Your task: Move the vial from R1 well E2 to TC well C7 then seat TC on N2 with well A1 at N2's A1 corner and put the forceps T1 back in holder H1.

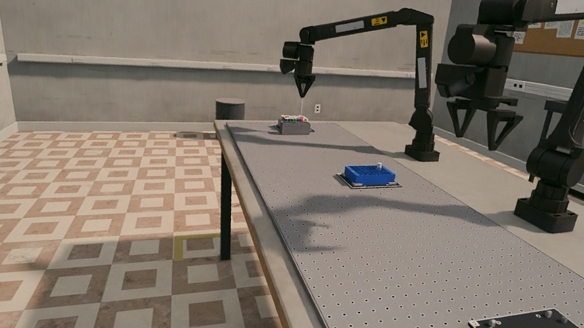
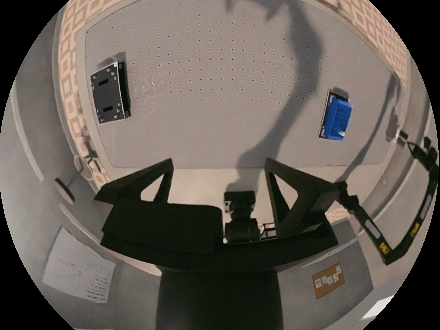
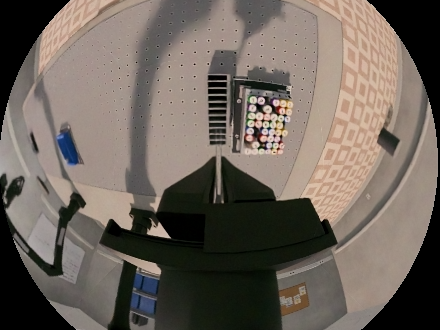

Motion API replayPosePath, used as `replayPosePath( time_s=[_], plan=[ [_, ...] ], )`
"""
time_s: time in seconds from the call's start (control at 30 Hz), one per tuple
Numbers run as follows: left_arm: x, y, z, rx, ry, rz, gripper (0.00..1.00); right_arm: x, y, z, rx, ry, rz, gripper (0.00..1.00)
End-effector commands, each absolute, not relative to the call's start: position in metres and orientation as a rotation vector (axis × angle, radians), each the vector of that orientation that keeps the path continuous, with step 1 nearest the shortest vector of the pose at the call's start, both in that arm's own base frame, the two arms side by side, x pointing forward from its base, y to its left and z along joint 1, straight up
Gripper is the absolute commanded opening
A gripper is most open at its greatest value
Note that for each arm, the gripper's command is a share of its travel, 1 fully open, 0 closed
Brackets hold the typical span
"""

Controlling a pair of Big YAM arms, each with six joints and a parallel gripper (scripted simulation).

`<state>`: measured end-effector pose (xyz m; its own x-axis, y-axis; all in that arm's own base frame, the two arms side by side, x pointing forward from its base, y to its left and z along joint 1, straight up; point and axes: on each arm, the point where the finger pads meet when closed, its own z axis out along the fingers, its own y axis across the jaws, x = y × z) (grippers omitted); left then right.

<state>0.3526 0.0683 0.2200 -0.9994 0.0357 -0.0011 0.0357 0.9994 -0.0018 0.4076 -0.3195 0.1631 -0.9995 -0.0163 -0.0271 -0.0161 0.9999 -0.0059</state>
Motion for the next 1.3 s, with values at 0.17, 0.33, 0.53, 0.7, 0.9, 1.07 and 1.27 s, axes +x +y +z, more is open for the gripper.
replayPosePath(
  time_s=[0.17, 0.33, 0.53, 0.7, 0.9, 1.07, 1.27],
  plan=[
    [0.361, 0.071, 0.234, 0.047, 3.106, 0.012, 1.0, 0.416, -0.314, 0.174, -0.032, 3.088, -0.037, 0.07],
    [0.361, 0.071, 0.234, 0.047, 3.106, 0.012, 1.0, 0.417, -0.323, 0.178, -0.027, 3.083, -0.046, 0.07],
    [0.361, 0.071, 0.234, 0.047, 3.106, 0.012, 1.0, 0.417, -0.323, 0.178, -0.027, 3.083, -0.046, 0.07],
    [0.361, 0.071, 0.234, 0.047, 3.106, 0.012, 1.0, 0.416, -0.315, 0.171, -0.034, 3.09, -0.035, 0.07],
    [0.361, 0.071, 0.234, 0.047, 3.106, 0.012, 1.0, 0.412, -0.317, 0.165, -0.025, 3.097, -0.028, 0.07],
    [0.361, 0.071, 0.234, 0.047, 3.106, 0.012, 1.0, 0.415, -0.32, 0.167, -0.025, 3.091, -0.036, 0.07],
    [0.361, 0.071, 0.234, 0.047, 3.106, 0.012, 1.0, 0.412, -0.319, 0.158, -0.025, 3.104, -0.02, 0.07]
  ],
)
